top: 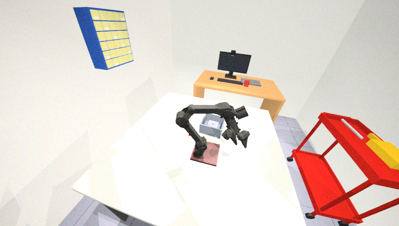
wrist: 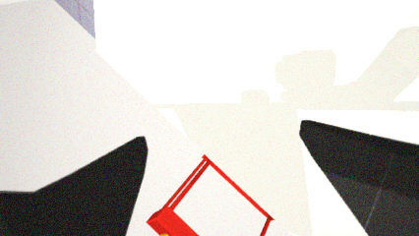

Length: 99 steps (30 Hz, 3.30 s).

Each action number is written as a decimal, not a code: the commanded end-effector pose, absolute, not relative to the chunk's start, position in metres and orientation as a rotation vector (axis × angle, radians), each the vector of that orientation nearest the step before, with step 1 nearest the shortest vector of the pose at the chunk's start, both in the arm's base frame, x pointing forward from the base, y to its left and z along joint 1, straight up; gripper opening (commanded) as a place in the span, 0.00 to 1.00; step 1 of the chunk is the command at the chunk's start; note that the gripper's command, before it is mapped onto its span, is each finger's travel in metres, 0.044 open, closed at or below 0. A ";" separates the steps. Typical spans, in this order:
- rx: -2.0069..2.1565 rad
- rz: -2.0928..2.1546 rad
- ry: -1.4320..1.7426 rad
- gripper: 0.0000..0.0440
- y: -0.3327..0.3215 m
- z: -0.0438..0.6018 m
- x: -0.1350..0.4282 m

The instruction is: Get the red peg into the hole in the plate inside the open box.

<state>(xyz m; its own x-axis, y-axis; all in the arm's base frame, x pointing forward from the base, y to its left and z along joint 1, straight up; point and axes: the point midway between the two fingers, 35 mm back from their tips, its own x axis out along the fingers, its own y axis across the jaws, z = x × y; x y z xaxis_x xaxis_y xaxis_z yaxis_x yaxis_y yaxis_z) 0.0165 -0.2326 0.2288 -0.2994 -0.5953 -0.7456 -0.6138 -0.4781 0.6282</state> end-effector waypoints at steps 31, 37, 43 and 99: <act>-2.654 2.800 0.272 1.00 -0.164 0.214 0.173; -2.753 2.900 -0.072 1.00 -0.139 0.211 0.192; -2.825 2.972 -0.457 1.00 -0.111 0.207 0.208; -1.679 1.850 -3.935 1.00 0.144 0.064 0.168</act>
<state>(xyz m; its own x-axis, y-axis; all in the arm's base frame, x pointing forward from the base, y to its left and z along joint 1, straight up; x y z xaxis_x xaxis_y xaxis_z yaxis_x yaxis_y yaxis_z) 0.1712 0.1424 0.0781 0.0863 -0.0728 -0.9936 0.7331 0.6800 0.0138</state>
